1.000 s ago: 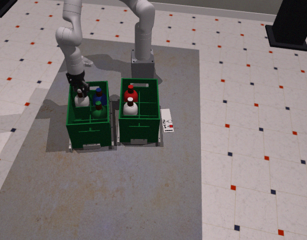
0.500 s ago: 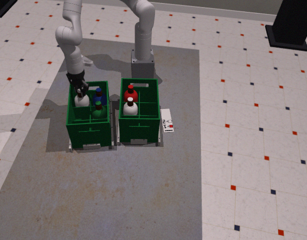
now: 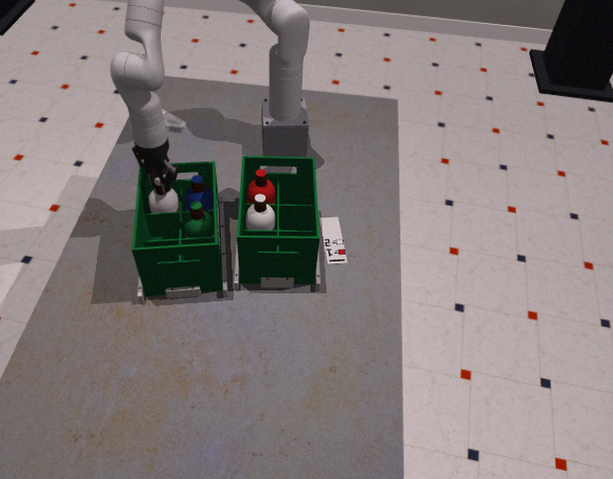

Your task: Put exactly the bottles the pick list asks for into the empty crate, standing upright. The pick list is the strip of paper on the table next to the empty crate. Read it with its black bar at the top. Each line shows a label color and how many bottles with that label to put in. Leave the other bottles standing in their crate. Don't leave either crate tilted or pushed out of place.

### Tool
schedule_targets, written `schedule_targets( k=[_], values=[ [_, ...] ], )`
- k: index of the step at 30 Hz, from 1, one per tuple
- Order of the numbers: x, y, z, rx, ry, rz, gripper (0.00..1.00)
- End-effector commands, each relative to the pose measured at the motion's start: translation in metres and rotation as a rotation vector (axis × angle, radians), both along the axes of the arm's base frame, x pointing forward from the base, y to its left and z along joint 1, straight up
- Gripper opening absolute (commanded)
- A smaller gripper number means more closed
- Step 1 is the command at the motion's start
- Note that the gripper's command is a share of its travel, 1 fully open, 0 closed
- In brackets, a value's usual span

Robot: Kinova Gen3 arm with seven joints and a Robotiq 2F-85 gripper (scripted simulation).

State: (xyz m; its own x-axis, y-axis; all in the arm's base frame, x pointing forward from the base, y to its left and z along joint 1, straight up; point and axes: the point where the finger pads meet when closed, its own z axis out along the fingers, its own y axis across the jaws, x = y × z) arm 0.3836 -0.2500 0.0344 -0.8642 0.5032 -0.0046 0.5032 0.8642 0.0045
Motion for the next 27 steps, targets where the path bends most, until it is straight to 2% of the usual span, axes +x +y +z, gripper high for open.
schedule_targets(
  k=[1, 27],
  values=[
    [0.0005, -0.0003, 0.0007, -0.001, -0.001, 0.0, 0.44],
    [0.0005, -0.0004, 0.0008, -0.001, -0.002, 0.0, 0.36]
  ],
)
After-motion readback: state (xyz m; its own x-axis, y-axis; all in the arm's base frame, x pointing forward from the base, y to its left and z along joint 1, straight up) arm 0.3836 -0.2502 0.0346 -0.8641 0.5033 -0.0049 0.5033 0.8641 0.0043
